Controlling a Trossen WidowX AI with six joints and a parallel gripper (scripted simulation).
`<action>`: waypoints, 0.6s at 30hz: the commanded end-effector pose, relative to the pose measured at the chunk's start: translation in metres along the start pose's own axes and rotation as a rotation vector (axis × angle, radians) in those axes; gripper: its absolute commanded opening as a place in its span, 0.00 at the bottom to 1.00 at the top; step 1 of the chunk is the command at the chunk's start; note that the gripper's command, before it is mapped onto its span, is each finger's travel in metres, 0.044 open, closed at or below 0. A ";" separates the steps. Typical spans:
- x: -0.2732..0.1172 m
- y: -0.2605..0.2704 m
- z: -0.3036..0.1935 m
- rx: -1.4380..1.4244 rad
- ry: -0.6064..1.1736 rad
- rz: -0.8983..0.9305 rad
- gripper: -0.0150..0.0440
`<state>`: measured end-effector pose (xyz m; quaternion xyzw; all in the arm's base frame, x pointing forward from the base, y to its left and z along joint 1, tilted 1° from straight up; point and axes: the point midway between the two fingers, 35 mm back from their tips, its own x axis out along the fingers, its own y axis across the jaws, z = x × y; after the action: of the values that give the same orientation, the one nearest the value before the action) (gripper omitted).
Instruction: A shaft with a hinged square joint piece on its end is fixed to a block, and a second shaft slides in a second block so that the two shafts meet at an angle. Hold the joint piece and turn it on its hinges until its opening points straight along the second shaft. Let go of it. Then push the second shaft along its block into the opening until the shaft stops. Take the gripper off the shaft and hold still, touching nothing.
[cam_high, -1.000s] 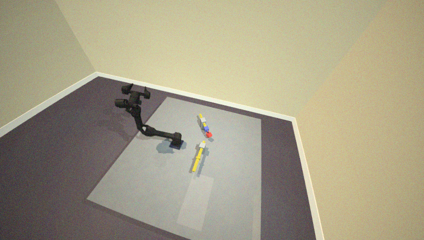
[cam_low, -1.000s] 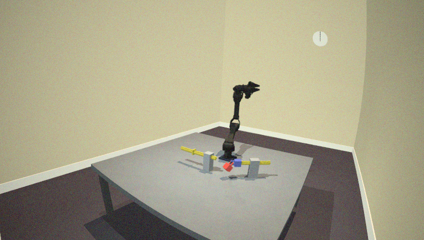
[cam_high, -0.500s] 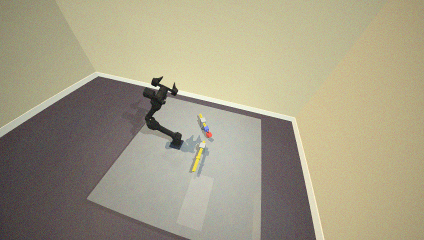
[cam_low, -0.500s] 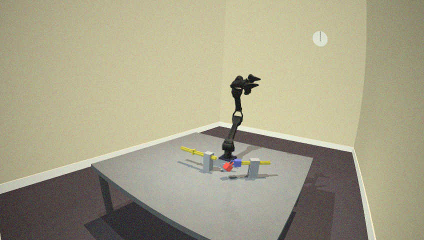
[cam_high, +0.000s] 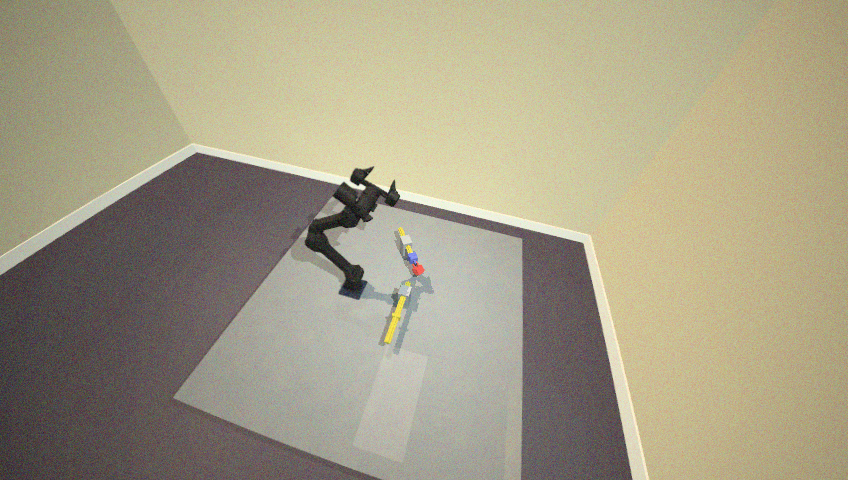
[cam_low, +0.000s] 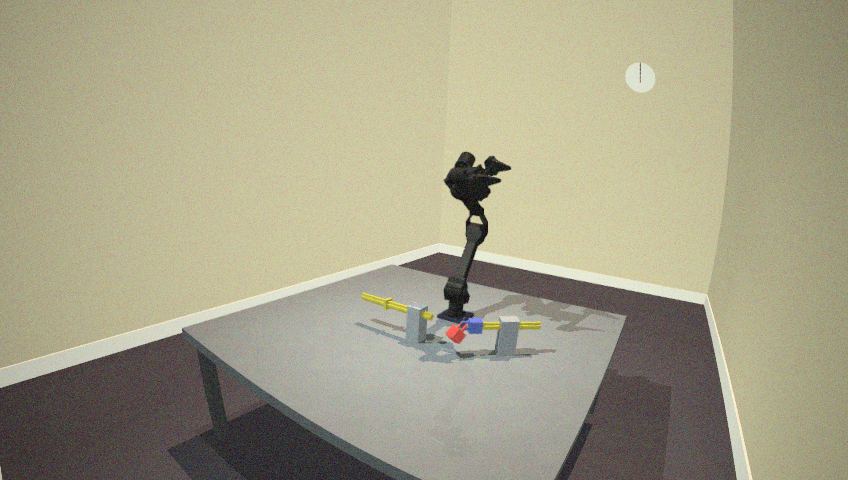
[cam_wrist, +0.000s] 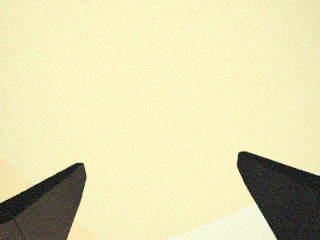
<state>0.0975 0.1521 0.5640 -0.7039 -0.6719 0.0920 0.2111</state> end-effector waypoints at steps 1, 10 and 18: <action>-0.001 0.071 0.003 -0.032 -0.019 0.039 1.00; -0.021 0.216 0.038 -0.117 -0.047 0.115 1.00; -0.055 0.322 0.106 -0.190 -0.074 0.167 1.00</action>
<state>0.3209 0.1230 0.3741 -0.7647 -0.6280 0.0726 0.1249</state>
